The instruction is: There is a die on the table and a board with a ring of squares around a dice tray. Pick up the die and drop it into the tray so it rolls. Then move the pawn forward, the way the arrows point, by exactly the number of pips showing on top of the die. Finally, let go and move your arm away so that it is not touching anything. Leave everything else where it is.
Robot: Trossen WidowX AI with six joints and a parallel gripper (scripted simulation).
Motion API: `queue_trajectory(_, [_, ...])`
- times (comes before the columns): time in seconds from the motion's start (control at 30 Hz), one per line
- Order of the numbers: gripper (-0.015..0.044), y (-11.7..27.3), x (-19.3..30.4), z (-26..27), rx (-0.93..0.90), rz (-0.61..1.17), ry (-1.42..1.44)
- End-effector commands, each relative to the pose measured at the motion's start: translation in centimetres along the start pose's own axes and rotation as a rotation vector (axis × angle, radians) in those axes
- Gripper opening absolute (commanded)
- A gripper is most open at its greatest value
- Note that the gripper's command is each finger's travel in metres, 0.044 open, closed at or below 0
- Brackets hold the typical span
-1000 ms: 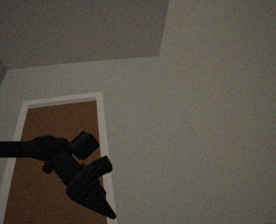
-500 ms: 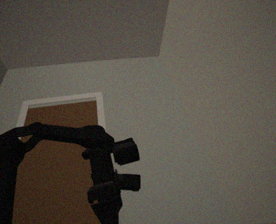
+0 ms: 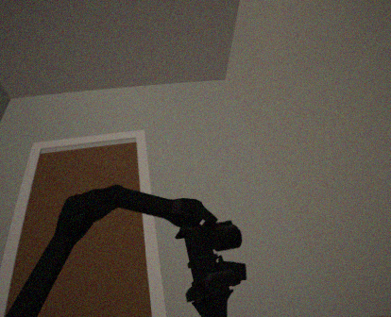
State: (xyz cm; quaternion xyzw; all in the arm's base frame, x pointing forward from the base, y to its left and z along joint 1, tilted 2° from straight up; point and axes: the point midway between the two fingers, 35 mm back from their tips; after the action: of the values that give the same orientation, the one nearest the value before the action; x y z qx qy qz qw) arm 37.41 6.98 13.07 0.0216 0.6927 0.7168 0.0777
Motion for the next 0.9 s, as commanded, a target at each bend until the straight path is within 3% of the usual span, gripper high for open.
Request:
queue_trajectory(0.0, [0.02, -1.0, -0.8, 1.7, 0.01, 0.02, 0.016])
queue_trajectory(0.87, [0.02, -4.6, -0.8, 1.8, 0.01, 0.02, 0.016])
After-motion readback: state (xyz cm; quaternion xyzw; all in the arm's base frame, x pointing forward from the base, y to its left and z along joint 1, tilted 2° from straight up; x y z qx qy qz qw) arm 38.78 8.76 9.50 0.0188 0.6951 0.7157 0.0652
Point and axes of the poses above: the point midway between the two fingers, 35 mm back from their tips, its own y axis back along the fingers, its own z axis across the jaws, x = y × z, and after that the axes turned 14 degrees about -y, right-handed
